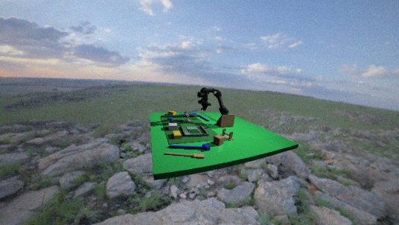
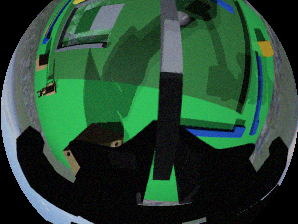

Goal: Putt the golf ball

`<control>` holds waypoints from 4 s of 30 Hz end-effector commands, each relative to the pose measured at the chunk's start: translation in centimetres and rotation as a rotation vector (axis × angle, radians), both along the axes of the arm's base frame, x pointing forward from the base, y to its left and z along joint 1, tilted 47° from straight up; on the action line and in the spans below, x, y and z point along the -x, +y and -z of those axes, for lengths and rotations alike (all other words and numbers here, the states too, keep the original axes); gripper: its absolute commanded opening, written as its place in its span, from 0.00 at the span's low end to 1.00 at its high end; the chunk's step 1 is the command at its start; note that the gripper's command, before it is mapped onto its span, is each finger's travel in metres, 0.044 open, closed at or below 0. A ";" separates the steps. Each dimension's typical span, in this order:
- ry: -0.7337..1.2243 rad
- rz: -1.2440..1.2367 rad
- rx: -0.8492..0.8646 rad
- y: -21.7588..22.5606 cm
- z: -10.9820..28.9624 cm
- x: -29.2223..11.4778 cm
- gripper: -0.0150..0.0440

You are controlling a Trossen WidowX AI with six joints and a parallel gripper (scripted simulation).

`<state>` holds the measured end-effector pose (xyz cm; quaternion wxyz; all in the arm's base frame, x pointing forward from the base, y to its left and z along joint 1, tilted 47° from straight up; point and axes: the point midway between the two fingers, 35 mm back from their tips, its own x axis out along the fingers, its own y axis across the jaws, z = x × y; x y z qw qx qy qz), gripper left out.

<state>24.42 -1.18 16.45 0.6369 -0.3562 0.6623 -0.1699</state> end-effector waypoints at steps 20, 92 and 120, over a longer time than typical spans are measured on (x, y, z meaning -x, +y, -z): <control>-0.172 0.177 0.036 -5.1 -1.5 2.0 0.25; -0.173 0.177 0.036 -1.0 9.4 2.0 0.25; -0.165 0.173 0.034 2.8 6.0 2.3 0.25</control>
